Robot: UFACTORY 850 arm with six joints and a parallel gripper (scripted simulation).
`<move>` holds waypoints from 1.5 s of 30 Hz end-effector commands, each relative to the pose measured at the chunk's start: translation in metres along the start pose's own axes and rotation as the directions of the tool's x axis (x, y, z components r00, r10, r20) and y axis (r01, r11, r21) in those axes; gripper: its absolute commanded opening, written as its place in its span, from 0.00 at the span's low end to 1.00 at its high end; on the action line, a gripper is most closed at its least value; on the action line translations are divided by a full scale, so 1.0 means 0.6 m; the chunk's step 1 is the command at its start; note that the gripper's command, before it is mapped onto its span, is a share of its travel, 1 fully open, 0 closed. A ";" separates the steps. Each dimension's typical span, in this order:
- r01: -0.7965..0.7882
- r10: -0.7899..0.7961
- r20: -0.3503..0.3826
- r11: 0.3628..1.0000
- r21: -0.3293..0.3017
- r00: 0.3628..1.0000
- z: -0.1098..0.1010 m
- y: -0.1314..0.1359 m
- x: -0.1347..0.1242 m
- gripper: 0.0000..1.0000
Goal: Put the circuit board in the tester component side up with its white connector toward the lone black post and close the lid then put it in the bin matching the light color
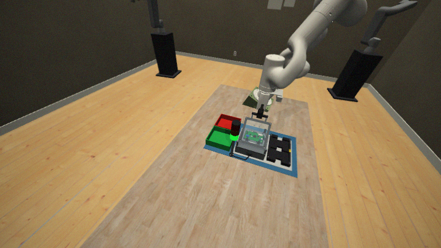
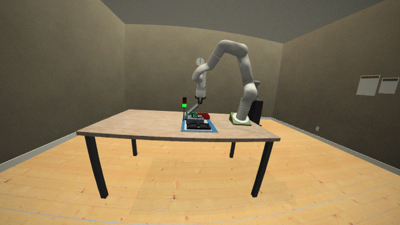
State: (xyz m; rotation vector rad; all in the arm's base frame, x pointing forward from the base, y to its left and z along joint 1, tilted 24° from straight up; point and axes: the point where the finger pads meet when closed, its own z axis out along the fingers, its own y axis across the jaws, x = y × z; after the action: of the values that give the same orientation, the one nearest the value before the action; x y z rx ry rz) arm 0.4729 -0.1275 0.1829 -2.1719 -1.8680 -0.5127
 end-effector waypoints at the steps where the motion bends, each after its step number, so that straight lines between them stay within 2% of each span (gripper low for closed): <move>1: 0.000 0.000 0.001 1.000 -0.002 1.000 -0.001 0.001 0.000 0.00; 36: 0.000 0.000 0.001 1.000 -0.002 1.000 -0.002 0.002 0.000 0.00; 45: 0.000 0.000 0.000 1.000 -0.002 1.000 -0.022 0.022 0.000 0.00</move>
State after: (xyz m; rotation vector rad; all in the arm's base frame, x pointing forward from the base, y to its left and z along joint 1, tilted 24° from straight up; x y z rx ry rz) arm 0.4768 -0.1300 0.1873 -2.1709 -1.8671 -0.5118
